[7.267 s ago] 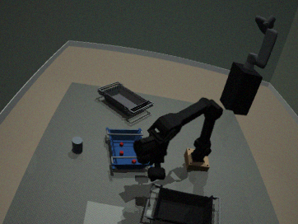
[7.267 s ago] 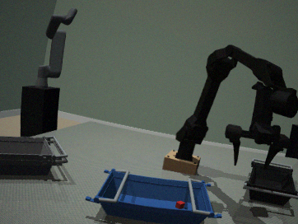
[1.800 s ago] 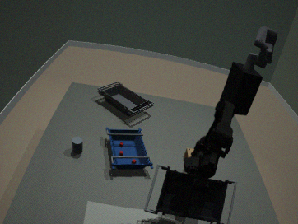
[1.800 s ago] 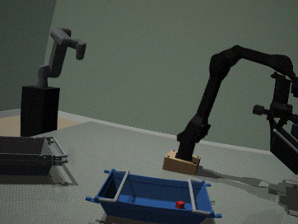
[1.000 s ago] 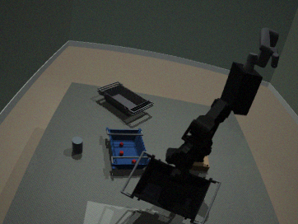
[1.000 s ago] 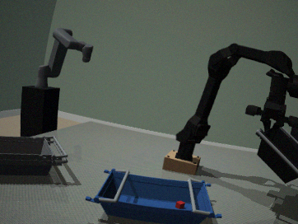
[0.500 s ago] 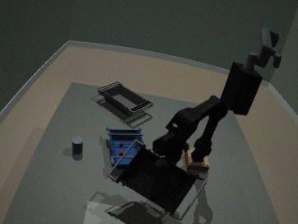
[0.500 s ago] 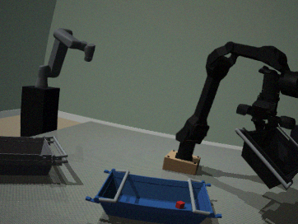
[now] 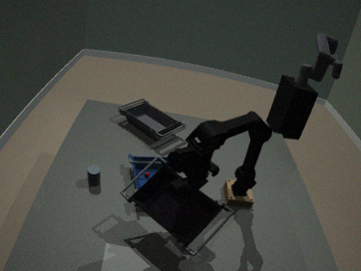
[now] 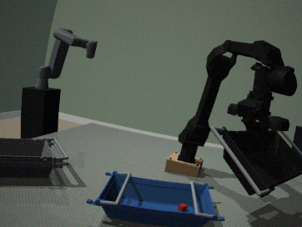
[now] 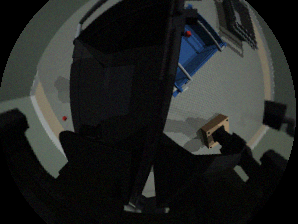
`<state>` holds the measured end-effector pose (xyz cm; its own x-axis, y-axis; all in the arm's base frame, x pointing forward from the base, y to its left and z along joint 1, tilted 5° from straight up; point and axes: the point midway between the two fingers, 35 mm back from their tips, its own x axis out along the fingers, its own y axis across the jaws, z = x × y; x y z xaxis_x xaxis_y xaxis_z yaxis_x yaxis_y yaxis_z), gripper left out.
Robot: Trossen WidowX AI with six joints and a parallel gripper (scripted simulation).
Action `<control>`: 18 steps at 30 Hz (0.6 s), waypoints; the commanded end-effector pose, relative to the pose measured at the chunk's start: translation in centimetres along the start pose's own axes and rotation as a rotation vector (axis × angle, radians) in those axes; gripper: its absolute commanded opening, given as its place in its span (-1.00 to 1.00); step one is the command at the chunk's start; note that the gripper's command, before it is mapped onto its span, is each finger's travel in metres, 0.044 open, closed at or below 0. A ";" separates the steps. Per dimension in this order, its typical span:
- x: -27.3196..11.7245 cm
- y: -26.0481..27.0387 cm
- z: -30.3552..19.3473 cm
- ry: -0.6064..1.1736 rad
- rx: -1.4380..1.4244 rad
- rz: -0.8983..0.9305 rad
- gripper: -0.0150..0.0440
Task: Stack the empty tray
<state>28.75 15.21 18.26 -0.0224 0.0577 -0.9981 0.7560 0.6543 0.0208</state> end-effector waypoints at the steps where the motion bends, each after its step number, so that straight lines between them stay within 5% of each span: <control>1: -0.6 -0.1 1.4 -0.005 0.034 0.026 -0.49; 18: -0.6 -2.3 7.7 -0.006 0.219 0.023 -0.49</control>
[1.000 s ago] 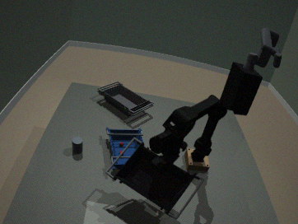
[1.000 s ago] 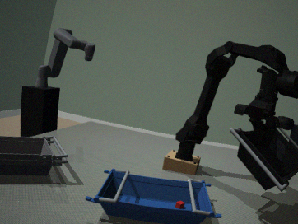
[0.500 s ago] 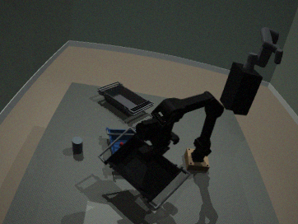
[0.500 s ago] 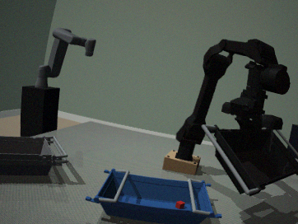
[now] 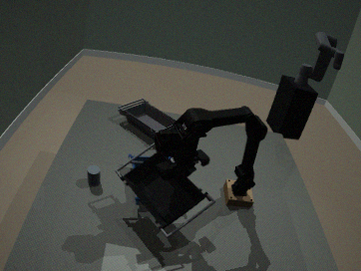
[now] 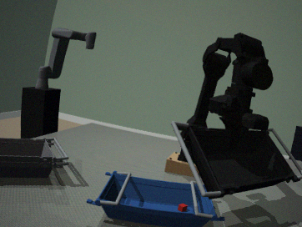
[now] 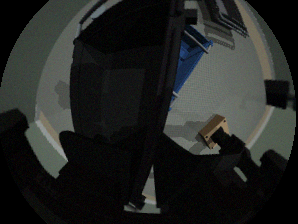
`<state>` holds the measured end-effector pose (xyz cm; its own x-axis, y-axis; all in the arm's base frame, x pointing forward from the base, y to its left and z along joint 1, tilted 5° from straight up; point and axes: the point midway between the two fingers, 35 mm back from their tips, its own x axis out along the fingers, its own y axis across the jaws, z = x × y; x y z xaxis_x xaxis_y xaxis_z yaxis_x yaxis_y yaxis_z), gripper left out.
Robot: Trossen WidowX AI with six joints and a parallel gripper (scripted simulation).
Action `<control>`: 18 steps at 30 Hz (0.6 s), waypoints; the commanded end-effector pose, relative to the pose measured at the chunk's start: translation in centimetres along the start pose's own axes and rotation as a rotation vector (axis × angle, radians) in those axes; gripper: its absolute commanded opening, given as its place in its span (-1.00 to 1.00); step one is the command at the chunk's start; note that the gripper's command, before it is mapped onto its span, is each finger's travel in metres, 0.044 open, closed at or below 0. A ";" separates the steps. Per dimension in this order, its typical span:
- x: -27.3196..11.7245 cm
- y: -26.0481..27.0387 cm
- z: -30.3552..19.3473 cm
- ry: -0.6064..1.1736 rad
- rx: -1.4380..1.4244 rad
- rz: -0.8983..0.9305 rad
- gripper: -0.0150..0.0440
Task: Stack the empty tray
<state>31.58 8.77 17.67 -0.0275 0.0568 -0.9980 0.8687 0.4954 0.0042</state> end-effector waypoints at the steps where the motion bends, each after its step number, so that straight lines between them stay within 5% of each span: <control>1: -0.7 -0.1 1.4 -0.005 0.034 0.029 -0.49; 18: -0.6 -2.5 7.7 -0.003 0.219 0.027 -0.49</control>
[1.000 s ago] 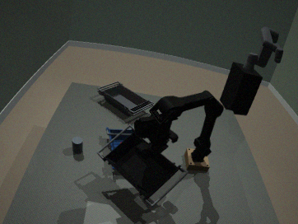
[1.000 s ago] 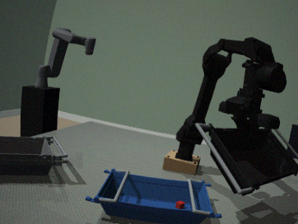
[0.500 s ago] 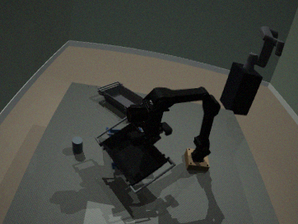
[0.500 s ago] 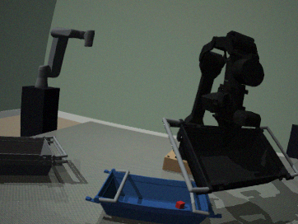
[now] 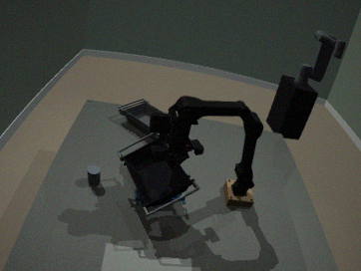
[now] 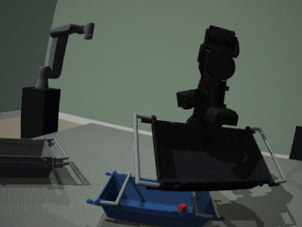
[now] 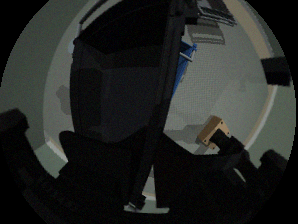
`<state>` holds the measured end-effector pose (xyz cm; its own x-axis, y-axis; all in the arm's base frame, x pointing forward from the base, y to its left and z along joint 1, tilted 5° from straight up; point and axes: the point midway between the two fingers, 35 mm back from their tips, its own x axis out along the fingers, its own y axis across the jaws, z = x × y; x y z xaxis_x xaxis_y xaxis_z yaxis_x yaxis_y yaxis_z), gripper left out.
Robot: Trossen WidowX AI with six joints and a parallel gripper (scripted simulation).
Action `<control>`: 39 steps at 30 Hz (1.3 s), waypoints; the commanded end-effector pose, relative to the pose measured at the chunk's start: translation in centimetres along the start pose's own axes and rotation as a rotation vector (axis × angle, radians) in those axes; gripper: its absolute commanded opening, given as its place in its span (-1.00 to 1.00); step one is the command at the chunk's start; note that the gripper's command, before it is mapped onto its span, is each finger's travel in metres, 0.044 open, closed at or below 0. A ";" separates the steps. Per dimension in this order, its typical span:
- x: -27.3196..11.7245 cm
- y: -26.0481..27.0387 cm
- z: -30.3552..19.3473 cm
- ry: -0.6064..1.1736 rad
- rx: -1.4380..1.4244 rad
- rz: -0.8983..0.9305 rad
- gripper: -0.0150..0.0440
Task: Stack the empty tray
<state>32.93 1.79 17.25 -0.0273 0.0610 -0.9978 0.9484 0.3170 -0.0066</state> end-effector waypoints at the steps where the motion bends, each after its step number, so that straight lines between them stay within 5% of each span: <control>1: -0.6 -0.1 1.4 -0.004 0.033 0.026 -0.49; 19: -0.5 -2.7 7.8 0.002 0.222 0.025 -0.49; 39: -0.5 -2.7 7.9 0.002 0.224 0.025 -0.49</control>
